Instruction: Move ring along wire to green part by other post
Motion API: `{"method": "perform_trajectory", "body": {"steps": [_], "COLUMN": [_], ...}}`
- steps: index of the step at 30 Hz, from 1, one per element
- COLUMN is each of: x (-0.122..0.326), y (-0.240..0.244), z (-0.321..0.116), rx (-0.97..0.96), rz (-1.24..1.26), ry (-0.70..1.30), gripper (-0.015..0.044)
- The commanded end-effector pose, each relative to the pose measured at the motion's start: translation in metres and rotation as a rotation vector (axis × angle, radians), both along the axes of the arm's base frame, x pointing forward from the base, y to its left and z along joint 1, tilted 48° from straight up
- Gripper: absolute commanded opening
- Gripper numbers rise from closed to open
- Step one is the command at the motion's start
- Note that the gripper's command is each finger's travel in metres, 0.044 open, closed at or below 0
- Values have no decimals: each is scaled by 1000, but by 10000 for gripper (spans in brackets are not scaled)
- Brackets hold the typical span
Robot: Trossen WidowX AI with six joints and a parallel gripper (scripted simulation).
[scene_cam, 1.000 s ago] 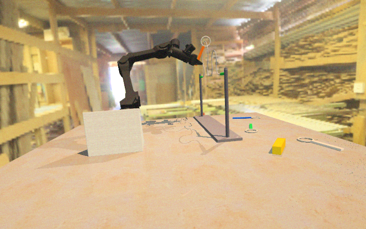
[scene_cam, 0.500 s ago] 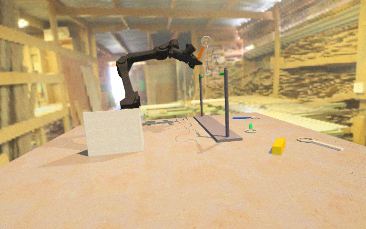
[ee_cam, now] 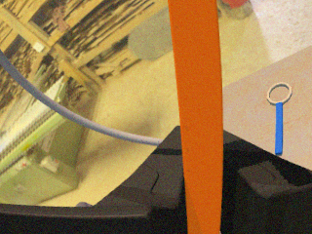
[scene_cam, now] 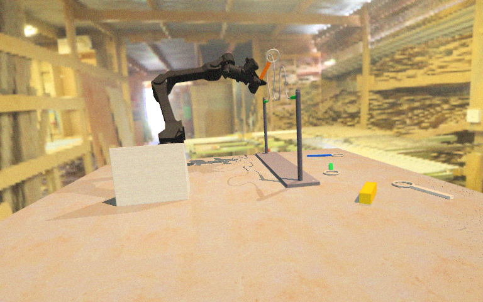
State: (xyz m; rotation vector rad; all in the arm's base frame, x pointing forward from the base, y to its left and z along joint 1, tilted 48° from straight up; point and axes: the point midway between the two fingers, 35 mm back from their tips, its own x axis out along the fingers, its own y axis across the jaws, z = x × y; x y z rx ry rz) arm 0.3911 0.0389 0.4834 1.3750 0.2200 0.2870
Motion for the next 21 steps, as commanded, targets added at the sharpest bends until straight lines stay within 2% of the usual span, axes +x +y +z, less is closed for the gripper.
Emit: {"method": "perform_trajectory", "body": {"steps": [1, 21], "x": [-3, -3], "y": [0, 0], "z": [4, 13], "rx": [49, 297], "rz": [-7, -14], "ry": [-13, -41], "gripper": [-150, -150]}}
